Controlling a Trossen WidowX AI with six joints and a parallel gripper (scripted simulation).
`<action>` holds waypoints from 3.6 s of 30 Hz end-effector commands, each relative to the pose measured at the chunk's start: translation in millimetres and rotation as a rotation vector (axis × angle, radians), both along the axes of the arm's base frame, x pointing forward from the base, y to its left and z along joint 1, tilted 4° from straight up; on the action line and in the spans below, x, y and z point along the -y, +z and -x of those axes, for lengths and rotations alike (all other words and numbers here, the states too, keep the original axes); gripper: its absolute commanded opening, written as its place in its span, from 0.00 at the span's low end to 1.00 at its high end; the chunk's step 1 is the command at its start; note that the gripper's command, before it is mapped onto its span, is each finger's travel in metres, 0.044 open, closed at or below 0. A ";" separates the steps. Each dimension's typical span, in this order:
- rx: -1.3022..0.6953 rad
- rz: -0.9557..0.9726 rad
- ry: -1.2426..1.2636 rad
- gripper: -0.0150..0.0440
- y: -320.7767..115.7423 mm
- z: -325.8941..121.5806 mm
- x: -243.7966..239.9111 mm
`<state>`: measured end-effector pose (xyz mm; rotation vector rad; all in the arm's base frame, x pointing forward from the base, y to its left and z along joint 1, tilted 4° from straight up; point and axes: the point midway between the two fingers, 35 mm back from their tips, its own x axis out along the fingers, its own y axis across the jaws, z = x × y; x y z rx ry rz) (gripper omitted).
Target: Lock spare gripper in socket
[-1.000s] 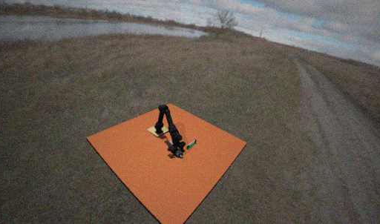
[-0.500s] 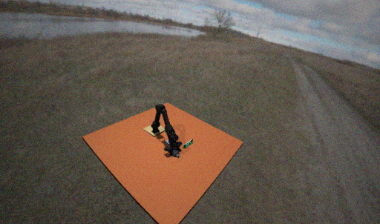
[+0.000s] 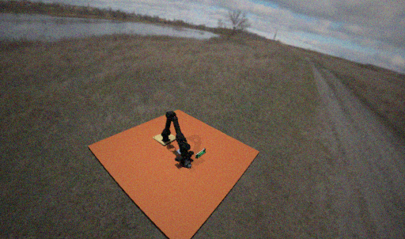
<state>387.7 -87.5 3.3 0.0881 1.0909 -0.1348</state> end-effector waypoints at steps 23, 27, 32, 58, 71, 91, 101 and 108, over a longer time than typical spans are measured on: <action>0.000 0.003 0.002 0.25 115.4 -5.1 1.0; 0.000 0.003 0.002 0.25 118.8 -4.5 0.8; 0.000 0.003 0.002 0.25 118.8 -4.5 0.8; -0.118 -0.202 -0.064 0.25 101.5 34.6 -3.1; -0.209 -0.415 -0.151 0.25 99.5 71.0 -11.7; -0.335 -0.777 -0.327 0.25 111.8 120.2 -32.8; -0.407 -0.970 -0.430 0.25 121.9 139.5 -46.0; -0.466 -1.119 -0.517 0.25 132.6 151.3 -56.2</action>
